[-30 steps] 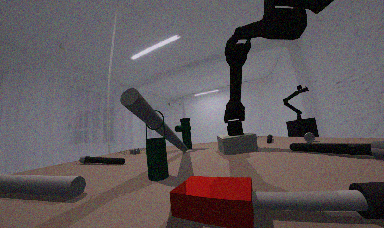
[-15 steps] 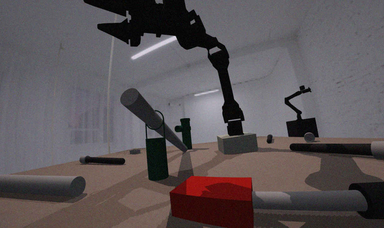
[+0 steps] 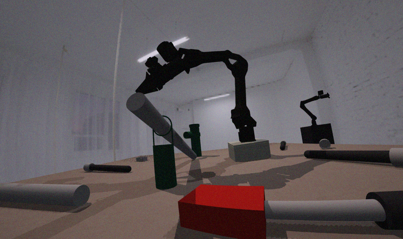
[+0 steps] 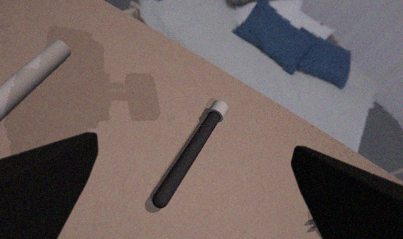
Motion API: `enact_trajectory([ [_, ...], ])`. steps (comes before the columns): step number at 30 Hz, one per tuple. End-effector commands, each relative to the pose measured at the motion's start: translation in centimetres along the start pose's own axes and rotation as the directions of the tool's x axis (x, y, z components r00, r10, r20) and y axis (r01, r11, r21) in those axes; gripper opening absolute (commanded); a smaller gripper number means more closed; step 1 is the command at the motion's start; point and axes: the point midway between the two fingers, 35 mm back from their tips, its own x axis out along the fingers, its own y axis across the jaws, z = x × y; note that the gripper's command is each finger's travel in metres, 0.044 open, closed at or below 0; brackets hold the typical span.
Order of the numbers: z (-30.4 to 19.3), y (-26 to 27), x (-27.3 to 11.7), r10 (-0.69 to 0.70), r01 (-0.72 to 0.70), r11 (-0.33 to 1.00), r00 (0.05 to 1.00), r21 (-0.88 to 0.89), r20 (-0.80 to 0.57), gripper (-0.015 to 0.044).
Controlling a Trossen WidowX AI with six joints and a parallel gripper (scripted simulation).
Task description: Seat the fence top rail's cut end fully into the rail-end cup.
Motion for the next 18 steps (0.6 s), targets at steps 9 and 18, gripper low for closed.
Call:
enact_trajectory([
  [9, -14.5, -8.6, -9.2, 0.058, 0.099, 0.933, 0.907, 0.345, -0.417, 0.044],
  [18, -16.4, -9.1, -10.8, 0.079, 0.114, 0.92, 0.884, 0.376, -0.46, 0.044],
])
